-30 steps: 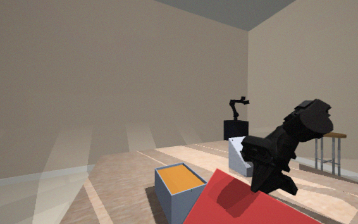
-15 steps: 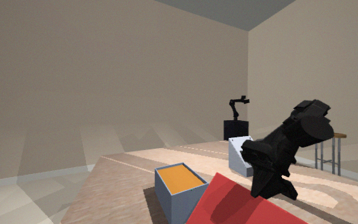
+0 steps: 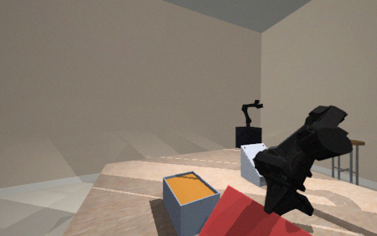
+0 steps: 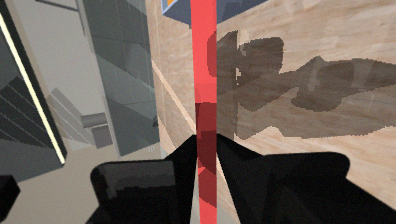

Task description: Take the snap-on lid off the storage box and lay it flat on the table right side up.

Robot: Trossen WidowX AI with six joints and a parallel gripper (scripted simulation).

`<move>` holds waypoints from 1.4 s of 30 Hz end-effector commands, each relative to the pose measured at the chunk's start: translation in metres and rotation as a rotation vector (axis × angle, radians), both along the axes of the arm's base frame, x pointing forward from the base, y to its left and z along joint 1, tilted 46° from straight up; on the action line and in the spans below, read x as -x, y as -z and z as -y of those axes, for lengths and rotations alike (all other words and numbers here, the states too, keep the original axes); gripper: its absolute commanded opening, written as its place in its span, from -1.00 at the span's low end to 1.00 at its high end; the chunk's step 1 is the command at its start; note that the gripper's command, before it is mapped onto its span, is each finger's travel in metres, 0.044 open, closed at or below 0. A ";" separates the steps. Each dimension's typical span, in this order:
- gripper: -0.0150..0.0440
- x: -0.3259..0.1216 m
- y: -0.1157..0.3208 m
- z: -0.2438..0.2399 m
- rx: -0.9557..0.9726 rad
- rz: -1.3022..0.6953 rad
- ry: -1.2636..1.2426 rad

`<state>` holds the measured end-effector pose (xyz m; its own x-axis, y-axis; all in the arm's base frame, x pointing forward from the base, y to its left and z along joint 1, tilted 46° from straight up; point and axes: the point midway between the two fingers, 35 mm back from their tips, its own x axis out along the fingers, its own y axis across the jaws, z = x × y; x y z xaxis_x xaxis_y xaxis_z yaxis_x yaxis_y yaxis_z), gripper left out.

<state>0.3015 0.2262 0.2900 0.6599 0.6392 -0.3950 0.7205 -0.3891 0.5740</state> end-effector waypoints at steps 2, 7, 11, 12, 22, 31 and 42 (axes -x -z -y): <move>-0.49 -0.002 0.002 0.000 -0.003 0.006 0.019; -0.49 -0.002 0.004 -0.003 -0.003 0.005 0.019; -0.49 -0.002 0.007 -0.005 -0.004 0.005 0.019; -0.49 -0.001 0.007 -0.006 -0.004 0.005 0.019; -0.49 -0.001 0.013 -0.012 -0.004 0.005 0.019; -0.49 0.000 0.017 -0.017 -0.005 0.005 0.019; -0.49 0.001 0.023 -0.023 -0.005 0.005 0.019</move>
<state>0.3002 0.2476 0.2725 0.6746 0.6331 -0.3797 0.7055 -0.4015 0.5840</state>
